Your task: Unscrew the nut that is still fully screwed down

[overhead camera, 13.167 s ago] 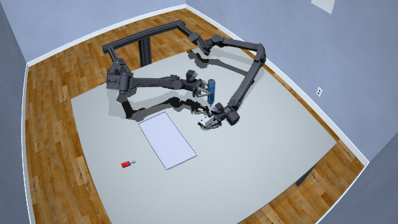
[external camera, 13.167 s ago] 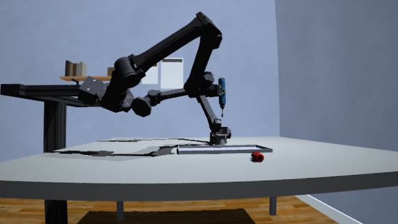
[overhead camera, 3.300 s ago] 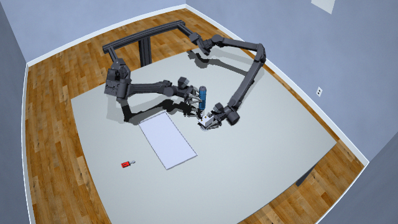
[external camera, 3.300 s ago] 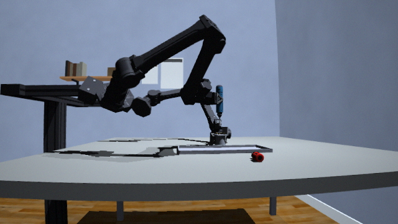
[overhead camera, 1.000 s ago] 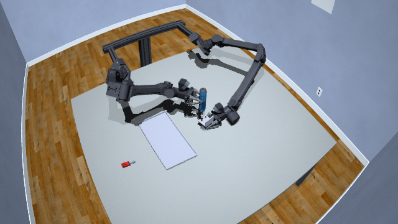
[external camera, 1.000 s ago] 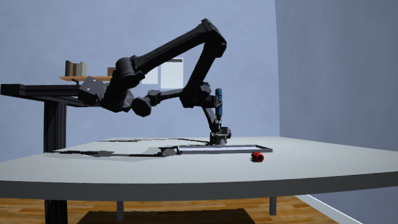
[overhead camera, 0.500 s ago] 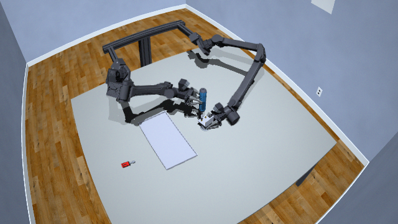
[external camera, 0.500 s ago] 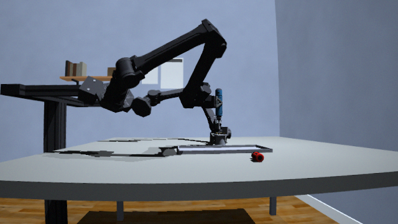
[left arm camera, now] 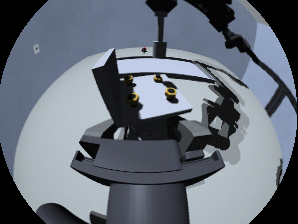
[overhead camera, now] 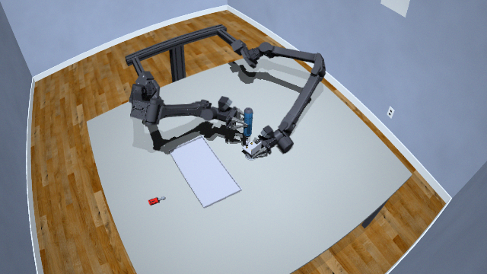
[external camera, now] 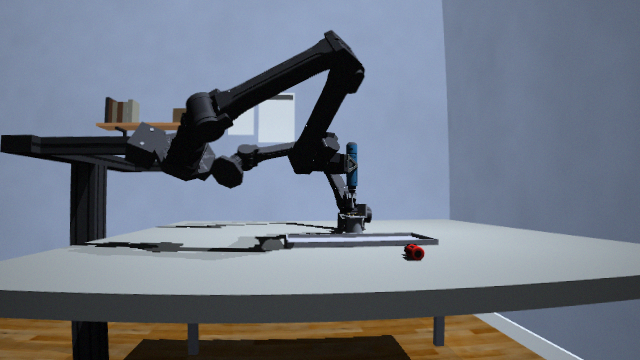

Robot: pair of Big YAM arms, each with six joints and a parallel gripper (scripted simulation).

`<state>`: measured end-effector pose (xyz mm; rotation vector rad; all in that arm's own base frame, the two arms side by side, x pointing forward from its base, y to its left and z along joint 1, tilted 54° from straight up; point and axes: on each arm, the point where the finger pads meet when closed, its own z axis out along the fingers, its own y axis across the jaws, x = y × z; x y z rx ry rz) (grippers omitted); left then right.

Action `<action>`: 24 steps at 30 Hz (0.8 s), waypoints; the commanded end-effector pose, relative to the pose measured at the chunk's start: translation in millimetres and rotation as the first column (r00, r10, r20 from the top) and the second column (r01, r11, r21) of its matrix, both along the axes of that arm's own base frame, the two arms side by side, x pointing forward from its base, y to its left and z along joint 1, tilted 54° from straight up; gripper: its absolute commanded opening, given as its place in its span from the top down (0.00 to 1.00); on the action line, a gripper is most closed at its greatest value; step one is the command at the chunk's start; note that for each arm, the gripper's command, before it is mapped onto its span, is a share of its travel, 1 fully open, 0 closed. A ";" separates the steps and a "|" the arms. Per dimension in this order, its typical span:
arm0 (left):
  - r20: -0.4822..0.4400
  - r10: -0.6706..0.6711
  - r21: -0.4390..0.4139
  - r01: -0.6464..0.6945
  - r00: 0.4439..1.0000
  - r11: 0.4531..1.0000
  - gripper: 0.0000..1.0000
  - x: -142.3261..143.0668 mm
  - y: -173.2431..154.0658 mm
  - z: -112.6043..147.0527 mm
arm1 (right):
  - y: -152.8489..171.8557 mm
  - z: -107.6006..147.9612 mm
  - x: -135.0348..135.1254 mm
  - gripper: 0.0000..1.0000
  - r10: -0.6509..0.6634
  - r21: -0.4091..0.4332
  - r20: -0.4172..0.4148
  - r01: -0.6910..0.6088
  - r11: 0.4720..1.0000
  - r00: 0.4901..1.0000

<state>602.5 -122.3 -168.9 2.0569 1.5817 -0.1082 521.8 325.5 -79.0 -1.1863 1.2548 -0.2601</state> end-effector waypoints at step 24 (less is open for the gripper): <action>0.008 -0.007 -0.001 0.007 1.000 1.000 0.41 2.4 -5.4 2.9 | -4.0 4.0 13.2 0.58 0.006 0.021 0.050 -0.007 1.000 0.999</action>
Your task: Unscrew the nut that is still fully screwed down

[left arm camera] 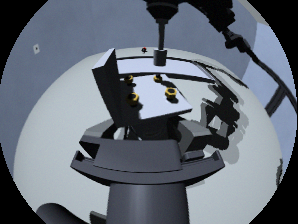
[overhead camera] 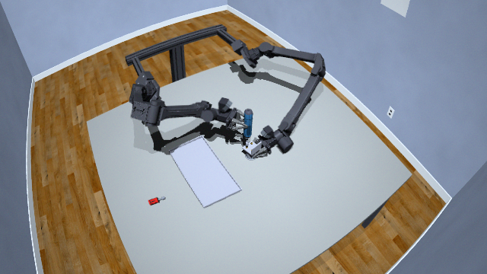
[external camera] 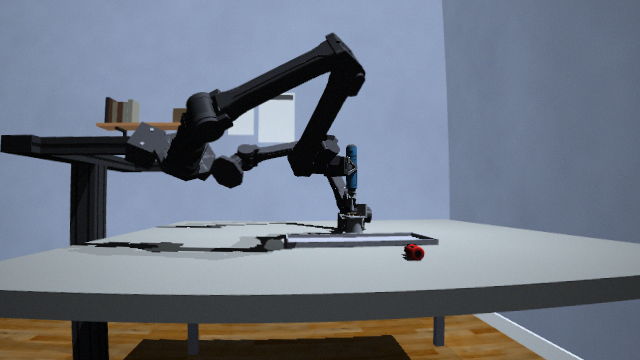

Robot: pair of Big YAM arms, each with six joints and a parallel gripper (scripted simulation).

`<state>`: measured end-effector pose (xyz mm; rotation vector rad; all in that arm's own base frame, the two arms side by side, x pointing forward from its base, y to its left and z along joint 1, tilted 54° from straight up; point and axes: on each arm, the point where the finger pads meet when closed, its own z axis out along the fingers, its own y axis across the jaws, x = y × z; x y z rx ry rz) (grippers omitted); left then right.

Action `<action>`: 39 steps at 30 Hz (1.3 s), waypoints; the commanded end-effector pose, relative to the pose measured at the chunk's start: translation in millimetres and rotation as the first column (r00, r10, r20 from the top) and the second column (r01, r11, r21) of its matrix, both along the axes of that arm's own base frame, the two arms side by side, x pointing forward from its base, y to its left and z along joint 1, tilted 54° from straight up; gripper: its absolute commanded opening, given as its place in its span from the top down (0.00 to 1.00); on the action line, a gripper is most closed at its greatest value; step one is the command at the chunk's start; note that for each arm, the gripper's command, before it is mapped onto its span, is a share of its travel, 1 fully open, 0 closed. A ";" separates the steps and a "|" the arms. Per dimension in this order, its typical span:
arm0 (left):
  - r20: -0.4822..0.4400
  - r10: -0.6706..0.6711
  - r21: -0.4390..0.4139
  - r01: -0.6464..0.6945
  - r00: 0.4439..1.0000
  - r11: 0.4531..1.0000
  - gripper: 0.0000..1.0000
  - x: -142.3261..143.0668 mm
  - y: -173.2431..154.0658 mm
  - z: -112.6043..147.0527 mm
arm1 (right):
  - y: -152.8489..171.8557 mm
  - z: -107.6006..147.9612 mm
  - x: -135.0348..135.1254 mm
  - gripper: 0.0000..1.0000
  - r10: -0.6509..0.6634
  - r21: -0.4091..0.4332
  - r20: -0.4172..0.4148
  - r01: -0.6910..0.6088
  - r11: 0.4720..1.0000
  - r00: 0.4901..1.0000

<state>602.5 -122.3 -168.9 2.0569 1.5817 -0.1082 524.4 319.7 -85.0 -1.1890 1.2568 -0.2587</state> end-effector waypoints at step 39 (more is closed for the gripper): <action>0.008 -0.007 -0.001 0.007 1.000 1.000 0.41 2.4 -5.4 2.9 | 9.3 12.8 8.3 0.58 0.028 0.029 0.064 -0.030 0.999 0.998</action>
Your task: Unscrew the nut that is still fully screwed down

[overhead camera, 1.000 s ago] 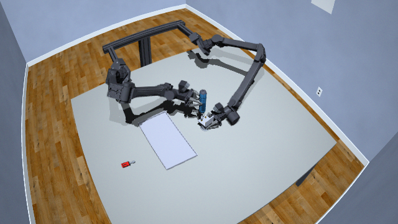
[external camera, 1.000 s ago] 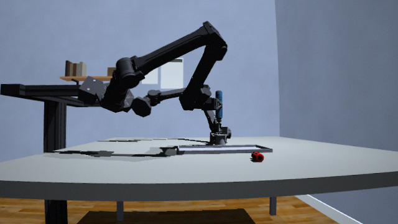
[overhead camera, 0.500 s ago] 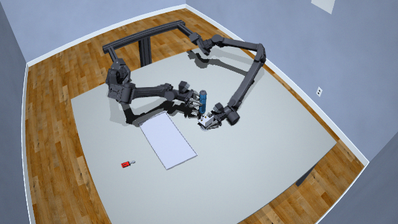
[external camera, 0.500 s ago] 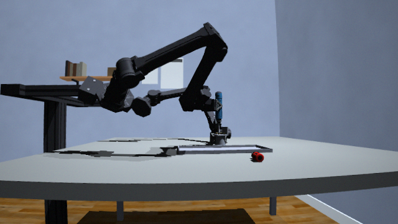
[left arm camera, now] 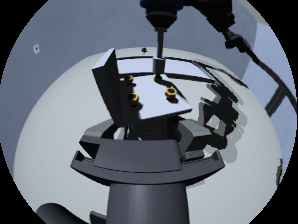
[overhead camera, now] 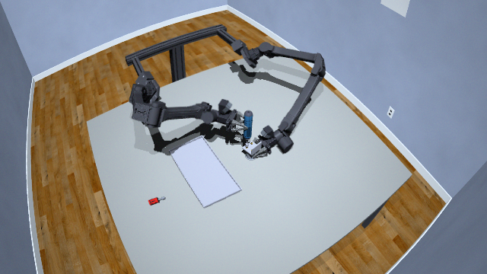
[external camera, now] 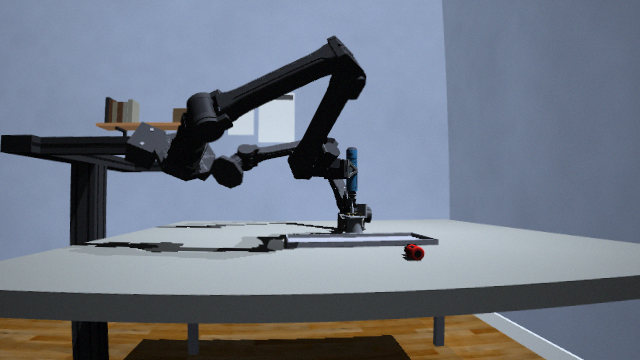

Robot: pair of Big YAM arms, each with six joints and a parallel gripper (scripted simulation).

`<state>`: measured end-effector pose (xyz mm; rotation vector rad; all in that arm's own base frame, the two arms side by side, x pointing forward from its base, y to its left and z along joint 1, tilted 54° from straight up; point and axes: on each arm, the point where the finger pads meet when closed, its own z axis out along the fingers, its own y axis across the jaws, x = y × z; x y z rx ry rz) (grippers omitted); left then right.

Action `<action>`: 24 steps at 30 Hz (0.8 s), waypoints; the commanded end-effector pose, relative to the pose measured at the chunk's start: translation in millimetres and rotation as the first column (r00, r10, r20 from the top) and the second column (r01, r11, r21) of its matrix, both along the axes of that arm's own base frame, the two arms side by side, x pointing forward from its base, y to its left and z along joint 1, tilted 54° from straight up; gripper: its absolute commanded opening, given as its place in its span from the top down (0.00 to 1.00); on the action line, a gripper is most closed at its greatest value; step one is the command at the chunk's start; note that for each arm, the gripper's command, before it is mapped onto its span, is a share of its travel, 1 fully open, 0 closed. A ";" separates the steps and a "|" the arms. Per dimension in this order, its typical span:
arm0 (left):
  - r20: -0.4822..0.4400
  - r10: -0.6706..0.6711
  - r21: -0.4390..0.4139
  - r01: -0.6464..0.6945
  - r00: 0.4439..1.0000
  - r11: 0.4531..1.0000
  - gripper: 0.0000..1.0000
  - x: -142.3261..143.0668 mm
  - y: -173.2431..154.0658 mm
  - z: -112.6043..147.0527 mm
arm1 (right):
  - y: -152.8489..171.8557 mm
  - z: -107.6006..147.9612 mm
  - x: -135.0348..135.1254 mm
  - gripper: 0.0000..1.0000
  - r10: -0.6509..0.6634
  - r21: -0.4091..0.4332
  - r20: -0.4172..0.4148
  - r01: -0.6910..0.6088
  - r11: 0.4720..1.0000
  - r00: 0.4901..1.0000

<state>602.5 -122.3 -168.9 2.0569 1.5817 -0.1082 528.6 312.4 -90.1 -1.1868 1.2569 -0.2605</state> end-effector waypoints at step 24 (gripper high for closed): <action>0.008 -0.007 -0.001 0.007 1.000 1.000 0.41 2.4 -5.4 2.9 | 7.6 12.9 8.1 0.58 0.021 0.025 0.059 -0.022 0.999 0.998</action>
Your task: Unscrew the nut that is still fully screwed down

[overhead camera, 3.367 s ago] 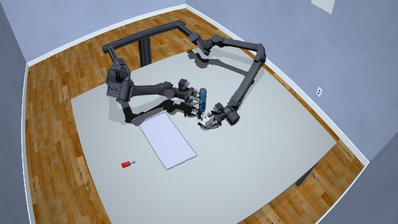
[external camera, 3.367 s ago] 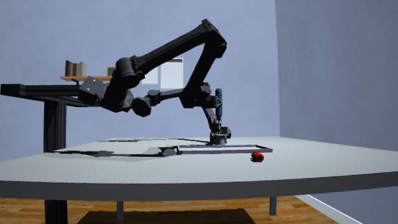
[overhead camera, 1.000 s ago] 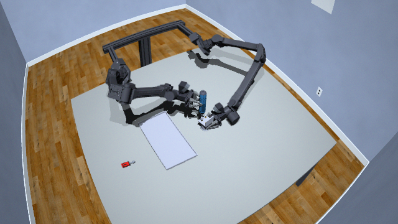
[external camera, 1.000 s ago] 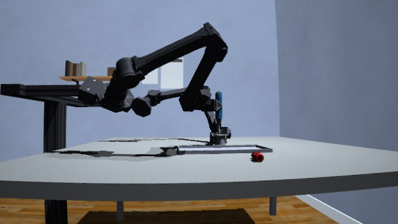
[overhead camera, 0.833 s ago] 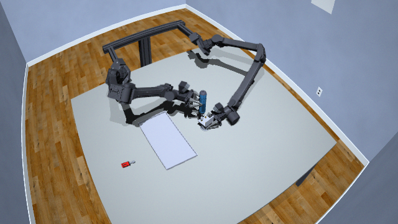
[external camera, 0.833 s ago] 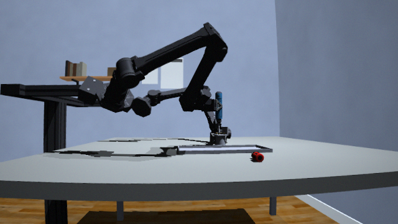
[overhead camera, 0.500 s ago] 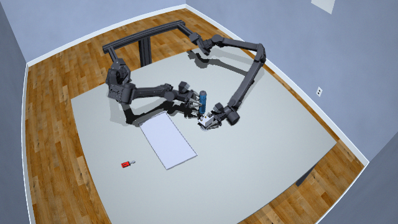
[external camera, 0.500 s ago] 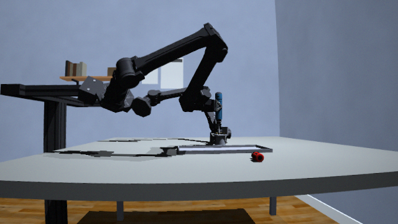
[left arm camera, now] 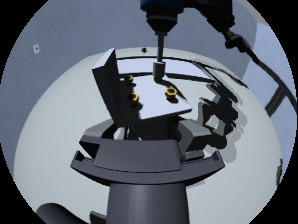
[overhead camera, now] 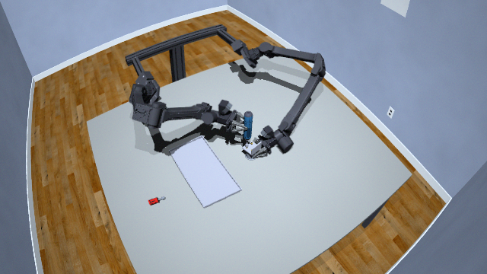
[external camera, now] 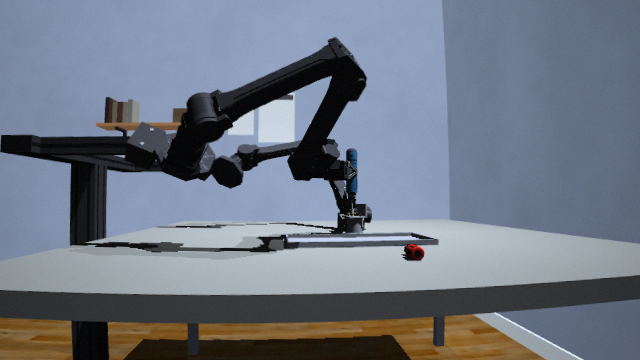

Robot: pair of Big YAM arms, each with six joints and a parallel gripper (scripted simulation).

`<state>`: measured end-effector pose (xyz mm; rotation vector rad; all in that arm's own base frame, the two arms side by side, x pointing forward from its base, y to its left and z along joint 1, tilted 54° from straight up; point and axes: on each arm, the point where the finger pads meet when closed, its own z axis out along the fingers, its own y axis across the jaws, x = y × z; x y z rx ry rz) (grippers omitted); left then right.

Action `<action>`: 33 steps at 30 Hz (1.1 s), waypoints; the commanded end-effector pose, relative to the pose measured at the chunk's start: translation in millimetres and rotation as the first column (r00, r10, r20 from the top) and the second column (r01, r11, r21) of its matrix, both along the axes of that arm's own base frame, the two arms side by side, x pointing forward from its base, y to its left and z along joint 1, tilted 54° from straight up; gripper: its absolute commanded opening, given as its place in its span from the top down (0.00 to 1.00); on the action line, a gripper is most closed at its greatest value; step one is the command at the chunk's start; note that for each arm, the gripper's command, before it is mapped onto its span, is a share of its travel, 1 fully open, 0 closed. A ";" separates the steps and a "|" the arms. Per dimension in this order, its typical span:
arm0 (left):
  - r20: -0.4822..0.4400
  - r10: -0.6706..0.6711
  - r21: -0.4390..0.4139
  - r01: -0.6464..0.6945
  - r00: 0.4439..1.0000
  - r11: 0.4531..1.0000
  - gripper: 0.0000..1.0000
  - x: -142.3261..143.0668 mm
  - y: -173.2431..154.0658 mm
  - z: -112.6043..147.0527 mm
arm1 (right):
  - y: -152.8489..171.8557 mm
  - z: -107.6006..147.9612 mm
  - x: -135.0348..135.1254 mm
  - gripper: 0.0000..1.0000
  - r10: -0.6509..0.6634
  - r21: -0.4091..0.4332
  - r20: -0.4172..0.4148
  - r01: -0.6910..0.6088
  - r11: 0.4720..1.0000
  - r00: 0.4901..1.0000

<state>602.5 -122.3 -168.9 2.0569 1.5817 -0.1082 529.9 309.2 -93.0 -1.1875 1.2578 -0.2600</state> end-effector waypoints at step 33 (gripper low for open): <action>0.008 -0.007 -0.001 0.007 1.000 1.000 0.41 2.4 -5.4 2.9 | 6.7 10.6 7.7 0.58 0.021 0.026 0.055 -0.022 0.999 0.998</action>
